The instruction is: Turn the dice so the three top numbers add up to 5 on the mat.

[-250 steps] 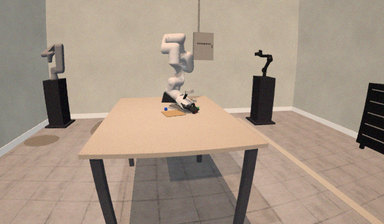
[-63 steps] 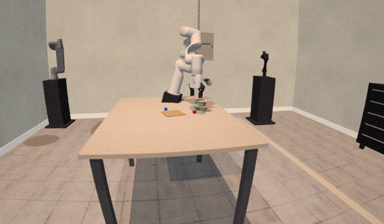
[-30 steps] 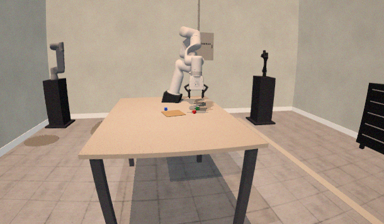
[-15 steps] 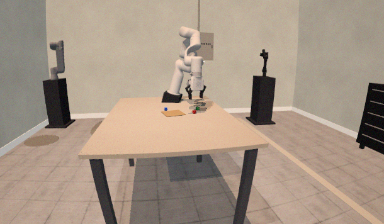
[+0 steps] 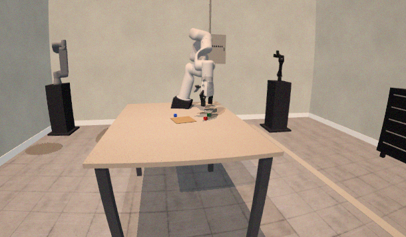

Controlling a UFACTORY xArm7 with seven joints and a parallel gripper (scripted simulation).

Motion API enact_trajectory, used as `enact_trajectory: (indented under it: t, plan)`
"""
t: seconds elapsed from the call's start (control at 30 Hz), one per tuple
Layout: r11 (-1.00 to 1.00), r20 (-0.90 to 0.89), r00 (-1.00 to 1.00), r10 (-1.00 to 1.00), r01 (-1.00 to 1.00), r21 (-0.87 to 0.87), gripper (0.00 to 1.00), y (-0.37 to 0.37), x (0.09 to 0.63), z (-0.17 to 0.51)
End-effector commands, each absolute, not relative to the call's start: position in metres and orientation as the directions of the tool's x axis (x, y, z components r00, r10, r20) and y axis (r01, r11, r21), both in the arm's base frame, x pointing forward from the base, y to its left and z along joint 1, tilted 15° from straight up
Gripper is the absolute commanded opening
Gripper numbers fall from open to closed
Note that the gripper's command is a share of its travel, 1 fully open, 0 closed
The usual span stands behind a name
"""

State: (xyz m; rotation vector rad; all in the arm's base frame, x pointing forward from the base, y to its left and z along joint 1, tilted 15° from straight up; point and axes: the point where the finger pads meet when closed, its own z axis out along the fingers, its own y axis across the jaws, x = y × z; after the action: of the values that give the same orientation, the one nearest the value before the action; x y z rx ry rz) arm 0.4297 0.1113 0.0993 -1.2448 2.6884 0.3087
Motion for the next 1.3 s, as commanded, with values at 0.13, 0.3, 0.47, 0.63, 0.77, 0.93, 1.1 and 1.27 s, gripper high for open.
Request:
enact_trajectory:
  t: [0.13, 0.3, 0.47, 0.63, 0.77, 0.93, 1.1, 1.27]
  plan:
    - [0.383, -0.272, -0.379, -0.884, -0.923, 0.04, 1.0, 0.111, 0.43, 0.097]
    - [0.238, -0.274, -0.228, -0.934, -0.971, -0.004, 1.0, 0.11, 0.43, 0.096]
    - [0.115, -0.27, -0.1, -0.958, -0.993, -0.039, 1.0, 0.11, 0.43, 0.094]
    - [-0.05, -0.258, 0.07, -0.964, -0.995, -0.085, 1.0, 0.11, 0.429, 0.092]
    - [-0.164, -0.245, 0.188, -0.951, -0.98, -0.114, 1.0, 0.11, 0.429, 0.091]
    - [-0.296, -0.225, 0.324, -0.919, -0.944, -0.147, 1.0, 0.11, 0.429, 0.09]
    - [-0.415, -0.202, 0.445, -0.873, -0.893, -0.175, 1.0, 0.109, 0.429, 0.088]
    - [-0.55, -0.169, 0.583, -0.795, -0.809, -0.204, 1.0, 0.109, 0.428, 0.087]
